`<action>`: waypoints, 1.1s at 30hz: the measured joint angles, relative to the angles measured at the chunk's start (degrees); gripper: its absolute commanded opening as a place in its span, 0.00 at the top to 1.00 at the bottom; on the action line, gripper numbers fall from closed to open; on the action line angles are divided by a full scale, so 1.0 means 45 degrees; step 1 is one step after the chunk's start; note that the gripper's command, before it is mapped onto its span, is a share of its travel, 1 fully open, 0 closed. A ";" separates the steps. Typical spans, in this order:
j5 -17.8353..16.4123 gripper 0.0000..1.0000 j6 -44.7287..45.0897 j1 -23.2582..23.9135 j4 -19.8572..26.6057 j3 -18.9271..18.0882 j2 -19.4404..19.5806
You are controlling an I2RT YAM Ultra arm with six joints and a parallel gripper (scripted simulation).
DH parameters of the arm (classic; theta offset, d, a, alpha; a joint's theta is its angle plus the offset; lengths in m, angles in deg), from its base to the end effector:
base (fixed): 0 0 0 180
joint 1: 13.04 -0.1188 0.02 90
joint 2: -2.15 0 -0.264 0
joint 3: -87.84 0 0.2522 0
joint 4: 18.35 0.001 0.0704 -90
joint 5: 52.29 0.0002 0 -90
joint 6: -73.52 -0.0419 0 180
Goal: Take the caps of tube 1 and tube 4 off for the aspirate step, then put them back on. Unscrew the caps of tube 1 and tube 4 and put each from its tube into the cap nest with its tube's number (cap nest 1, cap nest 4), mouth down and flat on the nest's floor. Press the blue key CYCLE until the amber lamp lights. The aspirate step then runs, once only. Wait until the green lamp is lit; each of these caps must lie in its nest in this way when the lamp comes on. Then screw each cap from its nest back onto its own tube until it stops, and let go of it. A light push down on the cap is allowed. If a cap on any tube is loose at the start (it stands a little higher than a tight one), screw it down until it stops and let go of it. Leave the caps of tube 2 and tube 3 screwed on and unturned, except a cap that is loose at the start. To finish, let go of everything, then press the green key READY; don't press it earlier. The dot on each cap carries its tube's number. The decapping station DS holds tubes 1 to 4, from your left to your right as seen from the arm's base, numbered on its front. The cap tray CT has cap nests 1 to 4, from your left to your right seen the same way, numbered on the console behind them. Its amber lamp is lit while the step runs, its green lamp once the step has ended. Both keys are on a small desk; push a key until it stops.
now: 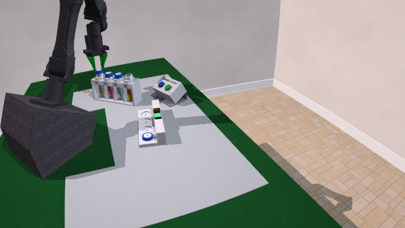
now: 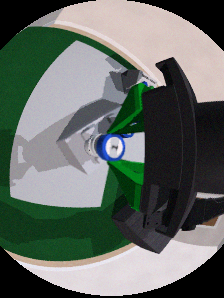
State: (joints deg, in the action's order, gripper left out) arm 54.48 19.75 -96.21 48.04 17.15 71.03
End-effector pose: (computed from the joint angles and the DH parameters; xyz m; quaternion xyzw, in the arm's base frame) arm 0.0377 0.2213 0.2731 -0.8170 0.5146 -0.0438 0.2563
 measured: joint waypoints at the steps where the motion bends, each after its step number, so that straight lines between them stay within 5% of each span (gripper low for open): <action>1: -0.0019 1.00 0.0015 0.0000 -0.0024 -0.0010 -0.0015; 33: -0.0029 1.00 -0.0015 -0.0068 -0.0306 -0.0019 0.0044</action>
State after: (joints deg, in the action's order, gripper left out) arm 54.35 19.68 -96.52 46.66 17.06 71.23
